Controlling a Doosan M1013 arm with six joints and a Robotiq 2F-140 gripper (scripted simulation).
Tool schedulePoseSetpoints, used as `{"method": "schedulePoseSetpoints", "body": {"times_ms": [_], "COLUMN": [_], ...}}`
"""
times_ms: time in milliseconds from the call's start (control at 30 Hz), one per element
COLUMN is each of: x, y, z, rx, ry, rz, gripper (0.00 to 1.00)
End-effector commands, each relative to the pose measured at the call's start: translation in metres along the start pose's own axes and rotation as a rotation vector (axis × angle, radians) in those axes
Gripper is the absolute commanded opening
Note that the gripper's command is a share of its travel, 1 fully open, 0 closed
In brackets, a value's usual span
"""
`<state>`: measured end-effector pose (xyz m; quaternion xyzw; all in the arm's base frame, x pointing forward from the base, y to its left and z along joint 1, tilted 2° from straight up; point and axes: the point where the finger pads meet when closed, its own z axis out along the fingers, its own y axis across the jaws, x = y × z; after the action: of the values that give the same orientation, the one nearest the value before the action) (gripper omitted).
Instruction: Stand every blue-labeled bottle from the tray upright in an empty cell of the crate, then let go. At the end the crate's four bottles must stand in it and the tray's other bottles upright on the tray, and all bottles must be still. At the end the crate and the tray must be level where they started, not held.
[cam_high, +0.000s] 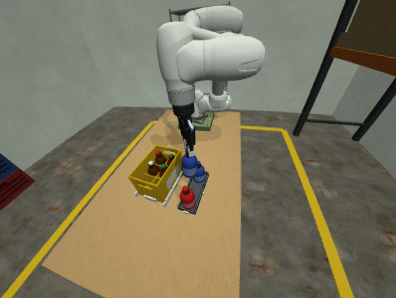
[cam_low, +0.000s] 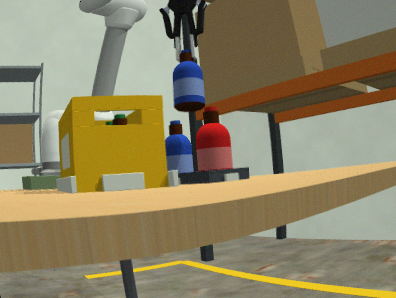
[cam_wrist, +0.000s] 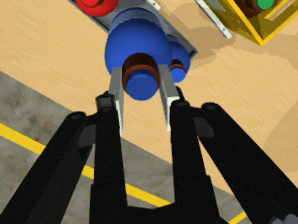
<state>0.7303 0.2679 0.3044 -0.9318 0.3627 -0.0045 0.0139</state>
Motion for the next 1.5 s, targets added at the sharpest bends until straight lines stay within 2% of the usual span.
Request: {"method": "schedulePoseSetpoints", "body": {"times_ms": [0, 433, 1467], "x": [0.0, 0.0, 0.0], "y": [0.0, 0.0, 0.0], "z": [-0.002, -0.014, -0.014], "rx": [0.0, 0.0, 0.0], "ry": [0.0, 0.0, 0.0], "rz": [0.0, 0.0, 0.0], "gripper": [0.0, 0.0, 0.0]}}
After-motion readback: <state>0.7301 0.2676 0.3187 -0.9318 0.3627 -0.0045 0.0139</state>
